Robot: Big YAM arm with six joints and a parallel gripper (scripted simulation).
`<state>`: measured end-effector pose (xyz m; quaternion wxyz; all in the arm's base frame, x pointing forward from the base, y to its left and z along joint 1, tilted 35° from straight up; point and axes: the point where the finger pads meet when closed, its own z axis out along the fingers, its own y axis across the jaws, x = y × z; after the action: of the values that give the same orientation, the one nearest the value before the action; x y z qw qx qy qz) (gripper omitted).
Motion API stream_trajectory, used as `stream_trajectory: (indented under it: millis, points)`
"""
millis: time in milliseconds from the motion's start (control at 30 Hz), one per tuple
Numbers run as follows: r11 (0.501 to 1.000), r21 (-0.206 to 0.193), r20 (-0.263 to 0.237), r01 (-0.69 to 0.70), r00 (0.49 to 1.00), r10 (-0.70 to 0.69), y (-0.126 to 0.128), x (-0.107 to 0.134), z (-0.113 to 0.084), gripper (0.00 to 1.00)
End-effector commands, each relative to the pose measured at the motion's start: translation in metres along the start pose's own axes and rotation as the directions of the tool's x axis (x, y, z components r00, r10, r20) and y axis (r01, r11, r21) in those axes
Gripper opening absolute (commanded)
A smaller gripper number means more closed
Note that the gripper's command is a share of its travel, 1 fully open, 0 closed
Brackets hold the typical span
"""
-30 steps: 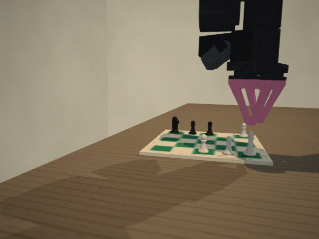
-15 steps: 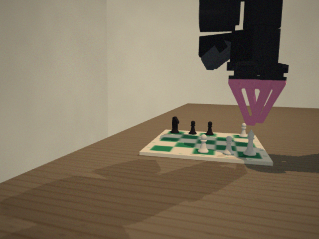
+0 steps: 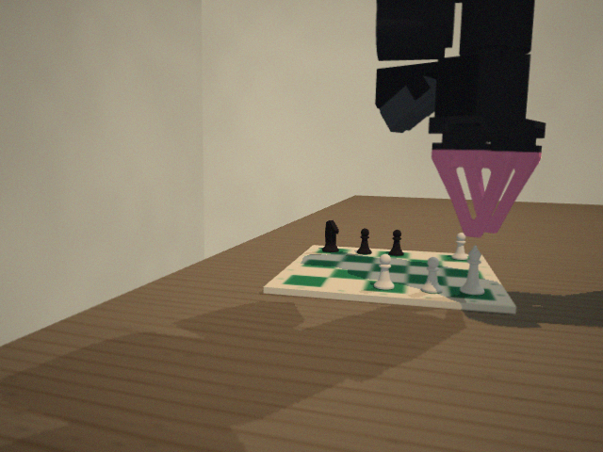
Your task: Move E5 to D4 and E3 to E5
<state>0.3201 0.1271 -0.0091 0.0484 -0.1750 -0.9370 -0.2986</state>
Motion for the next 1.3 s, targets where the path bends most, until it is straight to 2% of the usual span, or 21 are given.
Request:
stream_trajectory:
  millis: [0, 233, 1000, 1267]
  points:
    - [1.0, 0.003, 0.004, 0.009, 1.0, -0.009, 0.004, 0.002, 0.002, 0.36]
    - [1.0, 0.002, 0.005, 0.01, 1.0, -0.01, 0.004, 0.002, 0.003, 0.36]
    - [1.0, 0.008, -0.004, 0.002, 1.0, -0.002, 0.0, 0.003, 0.041, 0.36]
    - [1.0, 0.004, 0.001, 0.007, 1.0, -0.007, 0.005, 0.002, 0.039, 0.36]
